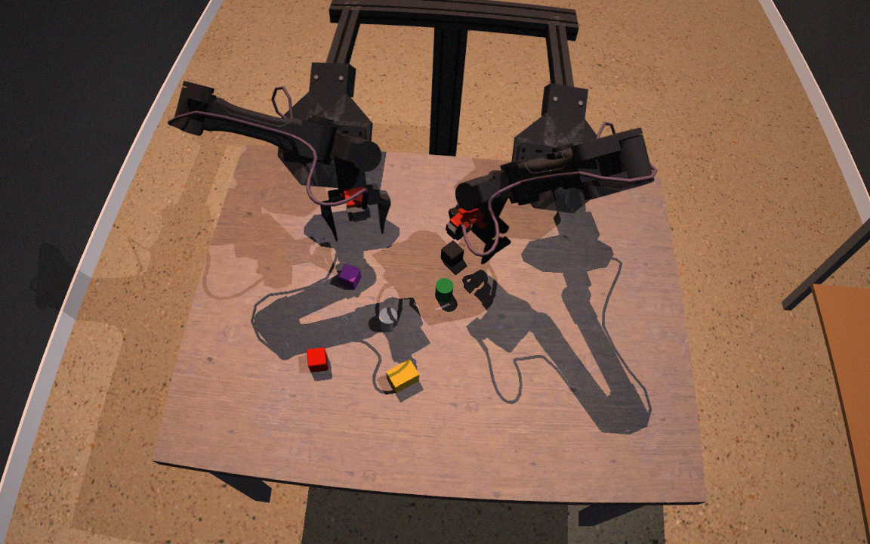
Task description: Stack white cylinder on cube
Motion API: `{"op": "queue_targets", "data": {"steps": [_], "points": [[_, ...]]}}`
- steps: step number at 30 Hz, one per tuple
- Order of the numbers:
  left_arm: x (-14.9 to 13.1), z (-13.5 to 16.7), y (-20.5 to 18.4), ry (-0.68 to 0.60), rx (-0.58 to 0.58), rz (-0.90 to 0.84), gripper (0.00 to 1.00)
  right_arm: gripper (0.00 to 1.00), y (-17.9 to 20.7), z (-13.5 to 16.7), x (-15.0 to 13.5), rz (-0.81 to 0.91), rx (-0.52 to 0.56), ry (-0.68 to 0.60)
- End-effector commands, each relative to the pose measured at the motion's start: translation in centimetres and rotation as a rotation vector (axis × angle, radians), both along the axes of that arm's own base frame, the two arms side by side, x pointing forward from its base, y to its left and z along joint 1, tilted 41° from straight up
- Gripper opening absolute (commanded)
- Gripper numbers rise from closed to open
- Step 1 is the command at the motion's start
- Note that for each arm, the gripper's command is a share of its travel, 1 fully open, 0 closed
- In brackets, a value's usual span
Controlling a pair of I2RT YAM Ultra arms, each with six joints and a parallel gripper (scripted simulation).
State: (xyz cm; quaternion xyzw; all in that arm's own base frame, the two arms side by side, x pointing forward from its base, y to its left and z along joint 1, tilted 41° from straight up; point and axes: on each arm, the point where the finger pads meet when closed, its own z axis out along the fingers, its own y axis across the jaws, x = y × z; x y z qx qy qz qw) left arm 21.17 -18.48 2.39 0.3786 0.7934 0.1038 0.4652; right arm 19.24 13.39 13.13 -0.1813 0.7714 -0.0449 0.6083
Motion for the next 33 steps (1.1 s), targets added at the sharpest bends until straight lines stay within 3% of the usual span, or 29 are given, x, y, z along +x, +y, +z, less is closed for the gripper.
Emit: {"op": "queue_targets", "data": {"steps": [1,9,33], "points": [[-1.9,-1.1,0.6,-0.056,0.113,-0.083,1.00,1.00,-2.9,-2.7,-1.1,0.001,-0.127,0.139],[-4.4,-2.6,1.2,-0.077,0.222,-0.208,1.00,1.00,-5.2,-3.6,-1.2,-0.013,-0.118,0.174],[-4.5,-2.6,0.9,-0.066,0.210,-0.210,1.00,1.00,-5.9,-3.5,-0.9,-0.046,-0.081,0.159]]}}
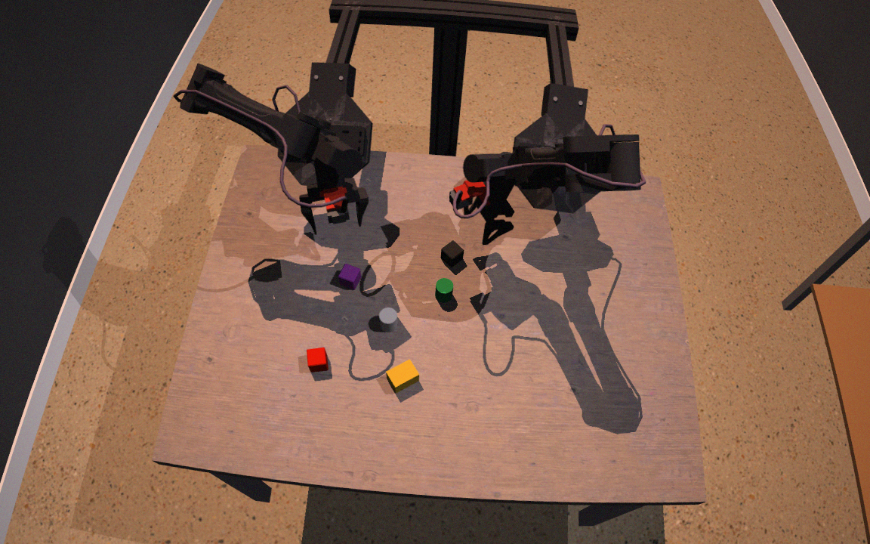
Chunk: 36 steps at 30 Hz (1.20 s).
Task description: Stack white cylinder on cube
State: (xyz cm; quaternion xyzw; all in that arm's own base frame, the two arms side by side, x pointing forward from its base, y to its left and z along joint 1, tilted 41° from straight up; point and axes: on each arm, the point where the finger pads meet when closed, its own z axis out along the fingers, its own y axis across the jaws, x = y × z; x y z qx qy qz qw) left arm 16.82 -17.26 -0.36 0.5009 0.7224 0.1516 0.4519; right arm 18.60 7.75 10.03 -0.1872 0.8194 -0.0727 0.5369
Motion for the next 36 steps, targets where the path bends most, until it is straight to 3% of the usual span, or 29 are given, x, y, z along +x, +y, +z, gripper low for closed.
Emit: {"op": "queue_targets", "data": {"steps": [1,16,21,31,36], "points": [[-0.1,0.1,-0.3,-0.009,-0.006,-0.010,1.00,1.00,-0.2,-0.4,-0.3,0.003,-0.009,0.000],[-0.1,0.1,-0.3,-0.009,-0.006,-0.010,1.00,1.00,-0.2,-0.4,-0.3,0.003,-0.009,0.000],[-0.1,0.1,-0.3,-0.009,-0.006,-0.010,1.00,1.00,1.4,0.0,0.1,0.059,-0.001,-0.001],[-0.1,0.1,-0.3,-0.009,-0.006,-0.010,1.00,1.00,4.8,2.9,3.0,0.108,0.037,-0.054],[-0.1,0.1,-0.3,-0.009,-0.006,-0.010,1.00,1.00,6.8,5.9,4.2,0.152,0.095,-0.123]]}}
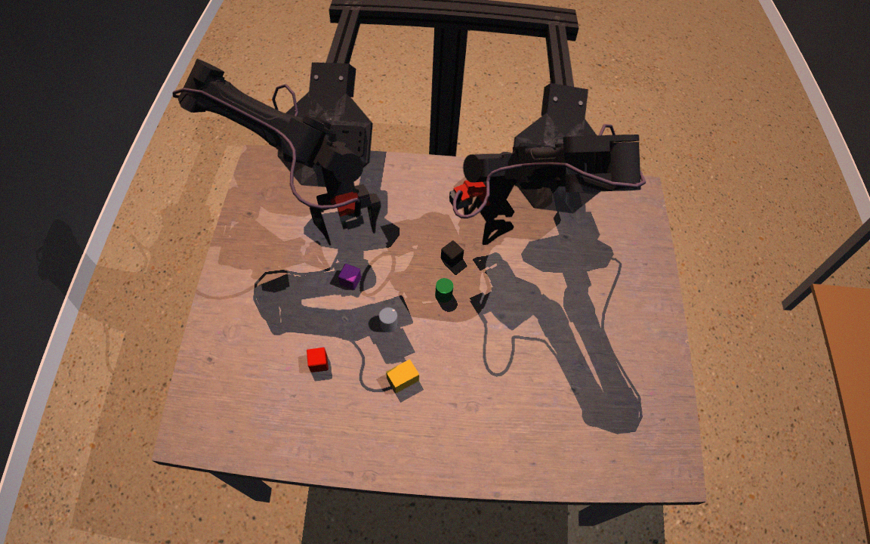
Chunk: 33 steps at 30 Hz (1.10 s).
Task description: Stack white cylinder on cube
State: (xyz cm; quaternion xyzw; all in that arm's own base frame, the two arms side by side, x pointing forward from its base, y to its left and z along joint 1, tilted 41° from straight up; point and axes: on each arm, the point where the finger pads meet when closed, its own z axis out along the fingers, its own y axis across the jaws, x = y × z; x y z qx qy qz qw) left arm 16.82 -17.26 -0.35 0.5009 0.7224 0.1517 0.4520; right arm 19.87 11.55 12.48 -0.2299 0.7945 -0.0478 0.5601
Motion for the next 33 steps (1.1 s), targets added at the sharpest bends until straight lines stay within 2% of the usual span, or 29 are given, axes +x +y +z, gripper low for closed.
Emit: {"op": "queue_targets", "data": {"steps": [1,7,11,17,23,33], "points": [[-0.1,0.1,-0.3,-0.009,-0.006,-0.010,1.00,1.00,3.3,4.1,3.1,0.050,0.110,-0.081],[-0.1,0.1,-0.3,-0.009,-0.006,-0.010,1.00,1.00,3.6,7.4,4.7,0.036,0.152,-0.142],[-0.1,0.1,-0.3,-0.009,-0.006,-0.010,1.00,1.00,3.8,7.9,5.2,0.032,0.147,-0.148],[-0.1,0.1,-0.3,-0.009,-0.006,-0.010,1.00,1.00,5.4,5.9,7.6,0.028,0.033,-0.078],[-0.1,0.1,-0.3,-0.009,-0.006,-0.010,1.00,1.00,6.6,1.2,9.4,0.025,-0.106,0.037],[-0.1,0.1,-0.3,-0.009,-0.006,-0.010,1.00,1.00,6.7,1.1,9.4,0.025,-0.109,0.040]]}}
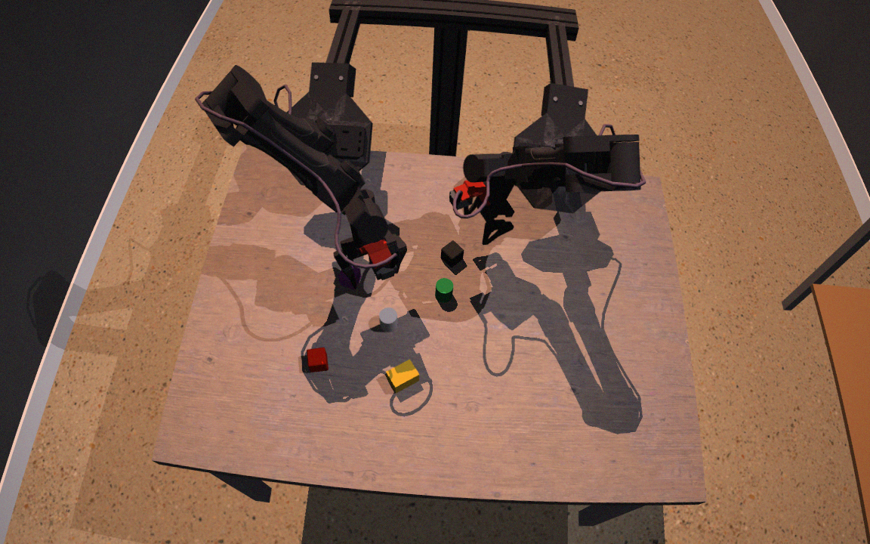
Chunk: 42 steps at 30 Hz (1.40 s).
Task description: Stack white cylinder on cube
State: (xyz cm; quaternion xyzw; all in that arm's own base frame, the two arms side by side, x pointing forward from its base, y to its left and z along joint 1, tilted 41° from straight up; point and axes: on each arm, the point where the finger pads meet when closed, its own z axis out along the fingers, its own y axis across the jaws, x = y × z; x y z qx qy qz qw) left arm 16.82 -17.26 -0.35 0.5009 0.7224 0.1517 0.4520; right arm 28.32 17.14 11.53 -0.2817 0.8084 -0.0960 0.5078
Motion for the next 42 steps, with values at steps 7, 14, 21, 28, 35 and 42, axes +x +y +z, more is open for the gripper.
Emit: {"op": "queue_targets", "data": {"steps": [7,14,21,28,35,42], "points": [[-0.1,0.1,-0.3,-0.009,-0.006,-0.010,1.00,1.00,1.1,2.0,0.9,0.009,0.050,-0.040],[-0.1,0.1,-0.3,-0.009,-0.006,-0.010,1.00,1.00,1.1,2.0,0.9,0.009,0.050,-0.040],[-0.3,-0.1,0.0,-0.008,-0.006,-0.006,0.89,1.00,0.8,1.6,0.6,0.005,0.039,-0.032],[0.8,-0.6,-1.7,0.147,-0.148,0.144,0.64,1.00,0.8,1.6,0.6,0.005,0.039,-0.032],[5.2,1.5,-4.5,0.251,-0.389,0.381,0.64,1.00,0.8,1.6,0.6,0.005,0.039,-0.032],[10.7,4.3,-5.9,0.352,-0.655,0.632,0.64,1.00,0.8,1.6,0.6,0.005,0.039,-0.032]]}}
